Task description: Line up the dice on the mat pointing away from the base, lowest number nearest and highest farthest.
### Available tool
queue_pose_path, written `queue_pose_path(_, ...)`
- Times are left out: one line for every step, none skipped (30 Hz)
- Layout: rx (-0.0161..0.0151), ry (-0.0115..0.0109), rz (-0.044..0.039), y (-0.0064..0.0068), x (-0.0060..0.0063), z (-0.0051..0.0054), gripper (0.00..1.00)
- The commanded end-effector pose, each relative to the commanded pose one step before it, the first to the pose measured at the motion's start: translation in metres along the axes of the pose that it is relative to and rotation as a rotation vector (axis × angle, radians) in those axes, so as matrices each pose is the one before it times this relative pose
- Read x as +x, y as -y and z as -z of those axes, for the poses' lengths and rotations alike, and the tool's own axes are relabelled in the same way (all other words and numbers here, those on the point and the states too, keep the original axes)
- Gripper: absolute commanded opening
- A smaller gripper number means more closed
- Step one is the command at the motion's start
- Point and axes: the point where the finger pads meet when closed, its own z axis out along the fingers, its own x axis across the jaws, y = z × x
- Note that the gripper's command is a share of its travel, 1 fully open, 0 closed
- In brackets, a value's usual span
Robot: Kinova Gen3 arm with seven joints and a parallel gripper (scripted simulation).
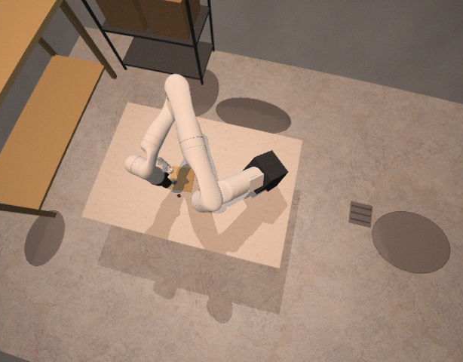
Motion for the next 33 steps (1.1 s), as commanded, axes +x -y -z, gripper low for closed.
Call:
queue_pose_path(-0.00876, 0.00528, -0.17387, 0.02795, -0.01468, 0.00148, 1.0)
queue_pose_path(0.0, 0.0, 0.0, 0.0, 0.0, 0.0, 1.0)
queue_pose_path(0.0, 0.0, 0.0, 0.0, 0.0, 0.0, 1.0)
queue_pose_path(0.00088, 0.00044, -0.01509, 0.00234, -0.00158, -0.00007, 1.0)
queue_pose_path(0.00467, 0.00215, -0.09053, 0.01419, -0.00916, -0.00052, 1.0)
queue_pose_path(0.00264, 0.00092, -0.06186, 0.00943, -0.00659, -0.00049, 1.0)
queue_pose_path(0.00113, 0.00027, -0.03011, 0.00448, -0.00333, -0.00028, 1.0)
queue_pose_path(0.00209, 0.00015, -0.06499, 0.00967, -0.00713, -0.0007, 1.0)
queue_pose_path(0.00075, -0.00012, -0.02733, 0.00395, -0.00312, -0.00034, 1.0)
queue_pose_path(0.00149, -0.00077, -0.0659, 0.00954, -0.00743, -0.00092, 1.0)
queue_pose_path(0.00047, -0.00049, -0.02568, 0.0036, -0.003, -0.0004, 1.0)
queue_pose_path(0.00094, -0.00178, -0.066, 0.00928, -0.00761, -0.00114, 1.0)
queue_pose_path(0.00025, -0.00083, -0.02376, 0.00323, -0.00284, -0.00045, 1.0)
queue_pose_path(0.00047, -0.00298, -0.06799, 0.00927, -0.00798, -0.00143, 1.0)
queue_pose_path(0.00008, -0.00099, -0.01894, 0.00249, -0.0023, -0.00043, 1.0)
queue_pose_path(0.00008, -0.00432, -0.07024, 0.00928, -0.00835, -0.00175, 1.0)
queue_pose_path(-0.00001, -0.00091, -0.01294, 0.00164, -0.00159, -0.00034, 1.0)
queue_pose_path(-0.00025, -0.00611, -0.07613, 0.00975, -0.00911, -0.00222, 1.0)
queue_pose_path(0.0, 0.0, 0.0, 0.0, 0.0, 0.0, 1.0)
queue_pose_path(0.0, 0.0, 0.0, 0.0, 0.0, 0.0, 1.0)
queue_pose_path(-0.00001, -0.00022, -0.00244, 0.0003, -0.0003, -0.00008, 1.0)
queue_pose_path(-0.00044, -0.00719, -0.07324, 0.00907, -0.00882, -0.00243, 1.0)
queue_pose_path(-0.0005, -0.00777, -0.0673, 0.00806, -0.00815, -0.0025, 1.0)
queue_pose_path(-0.00043, -0.00737, -0.05614, 0.0065, -0.00683, -0.00229, 1.0)
queue_pose_path(-0.00003, -0.00066, -0.00473, 0.00053, -0.00059, -0.0002, 1.0)
queue_pose_path(-0.00038, -0.00797, -0.0541, 0.00608, -0.00657, -0.00242, 1.0)
queue_pose_path(-0.00027, -0.00761, -0.04712, 0.00514, -0.00572, -0.00226, 1.0)
queue_pose_path(-0.00016, -0.00697, -0.04008, 0.00426, -0.00485, -0.00205, 1.0)
queue_pose_path(-0.00007, -0.00611, -0.03311, 0.00344, -0.004, -0.00178, 1.0)
queue_pose_path(-0.00001, -0.0051, -0.02637, 0.00268, -0.00318, -0.00148, 1.0)
queue_pose_path(0.00003, -0.00401, -0.02, 0.002, -0.00241, -0.00116, 1.0)
queue_pose_path(0.00004, -0.00292, -0.01419, 0.0014, -0.00171, -0.00084, 1.0)
queue_pose_path(0.00003, -0.00191, -0.0091, 0.00089, -0.00109, -0.00055, 1.0)
